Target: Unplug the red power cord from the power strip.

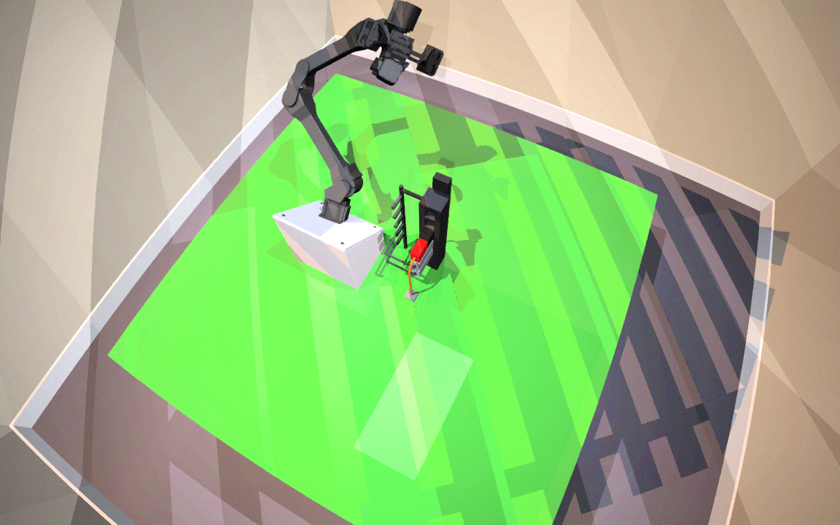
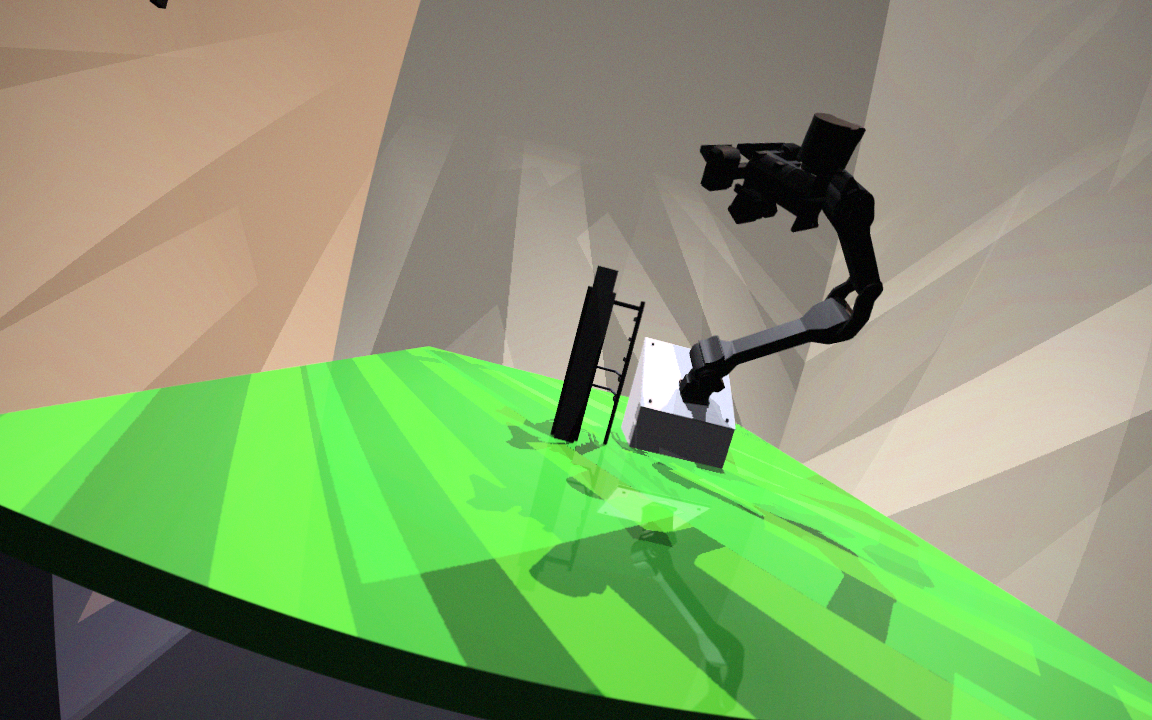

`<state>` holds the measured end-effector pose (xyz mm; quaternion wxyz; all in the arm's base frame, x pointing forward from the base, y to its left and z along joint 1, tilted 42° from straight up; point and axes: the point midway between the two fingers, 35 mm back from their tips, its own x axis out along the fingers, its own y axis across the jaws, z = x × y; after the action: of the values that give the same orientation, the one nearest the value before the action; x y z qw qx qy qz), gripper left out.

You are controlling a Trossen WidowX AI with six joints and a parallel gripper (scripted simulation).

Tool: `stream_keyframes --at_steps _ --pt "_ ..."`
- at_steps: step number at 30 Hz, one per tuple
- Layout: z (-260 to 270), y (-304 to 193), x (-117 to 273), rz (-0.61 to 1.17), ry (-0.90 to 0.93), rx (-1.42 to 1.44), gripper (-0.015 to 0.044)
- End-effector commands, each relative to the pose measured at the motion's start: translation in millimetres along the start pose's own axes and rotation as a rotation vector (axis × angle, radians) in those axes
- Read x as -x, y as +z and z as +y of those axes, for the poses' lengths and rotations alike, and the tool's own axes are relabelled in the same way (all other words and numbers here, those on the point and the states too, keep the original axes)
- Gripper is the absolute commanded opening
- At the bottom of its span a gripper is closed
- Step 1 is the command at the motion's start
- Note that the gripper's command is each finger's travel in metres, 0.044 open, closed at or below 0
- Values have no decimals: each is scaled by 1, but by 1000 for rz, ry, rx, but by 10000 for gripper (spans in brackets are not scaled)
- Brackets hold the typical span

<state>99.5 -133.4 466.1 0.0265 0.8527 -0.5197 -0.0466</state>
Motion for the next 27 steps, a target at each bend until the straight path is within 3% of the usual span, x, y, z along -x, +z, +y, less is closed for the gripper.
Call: stream_keyframes --at_steps 1,9,19,27 --pt "0 0 0 0 1 -6 374" --pt "-38 12 -25 -83 -26 -303 164" --pt "-104 64 -86 -353 26 -825 160" --pt "-134 127 -135 -599 252 -1309 160"
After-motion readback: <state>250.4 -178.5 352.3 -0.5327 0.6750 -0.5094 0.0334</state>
